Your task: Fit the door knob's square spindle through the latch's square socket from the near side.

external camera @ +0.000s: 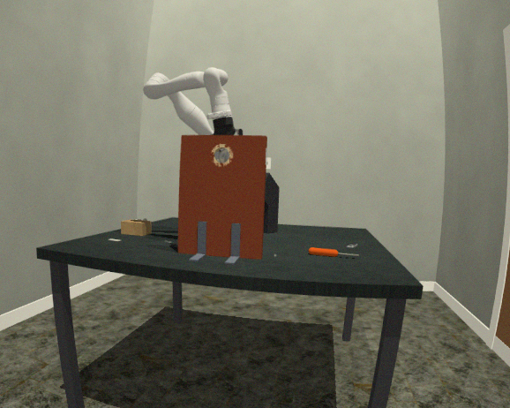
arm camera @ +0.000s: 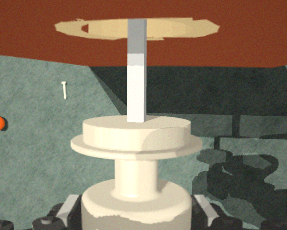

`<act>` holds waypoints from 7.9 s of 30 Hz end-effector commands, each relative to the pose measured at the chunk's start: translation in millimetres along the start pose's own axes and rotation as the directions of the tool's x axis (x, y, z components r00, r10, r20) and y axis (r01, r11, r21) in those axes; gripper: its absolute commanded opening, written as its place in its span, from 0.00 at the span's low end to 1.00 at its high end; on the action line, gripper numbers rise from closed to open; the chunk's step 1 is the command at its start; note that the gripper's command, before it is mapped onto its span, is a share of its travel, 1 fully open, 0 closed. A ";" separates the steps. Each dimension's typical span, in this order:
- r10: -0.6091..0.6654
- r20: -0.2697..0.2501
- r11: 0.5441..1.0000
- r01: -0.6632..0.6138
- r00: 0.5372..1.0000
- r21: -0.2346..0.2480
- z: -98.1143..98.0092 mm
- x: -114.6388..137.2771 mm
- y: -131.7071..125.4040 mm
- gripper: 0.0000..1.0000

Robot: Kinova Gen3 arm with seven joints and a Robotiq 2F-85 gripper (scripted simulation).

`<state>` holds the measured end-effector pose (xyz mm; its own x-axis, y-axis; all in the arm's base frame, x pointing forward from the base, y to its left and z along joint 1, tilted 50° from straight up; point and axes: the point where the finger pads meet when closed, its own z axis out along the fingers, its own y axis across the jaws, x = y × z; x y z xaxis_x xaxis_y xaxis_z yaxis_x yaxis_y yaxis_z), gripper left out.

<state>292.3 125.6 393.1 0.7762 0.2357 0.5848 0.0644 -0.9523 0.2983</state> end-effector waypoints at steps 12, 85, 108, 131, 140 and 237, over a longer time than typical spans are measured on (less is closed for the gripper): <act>0.000 -0.001 1.000 0.000 1.000 0.001 -0.4 0.9 -0.5 0.63; 0.000 -0.001 1.000 0.000 1.000 0.001 -1.4 15.9 -0.6 0.63; 0.000 -0.001 1.000 0.000 1.000 0.001 -1.8 20.9 -0.6 0.63; 0.000 -0.001 1.000 0.000 1.000 0.001 -2.1 25.8 -0.6 0.63; 0.000 -0.001 1.000 0.000 1.000 0.001 -2.1 25.8 -0.6 0.63; 0.000 -0.001 1.000 0.000 1.000 0.001 -3.5 45.8 -0.7 0.63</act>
<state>325.6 137.1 422.1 0.7762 0.2354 0.5849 0.0643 -0.9524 0.2981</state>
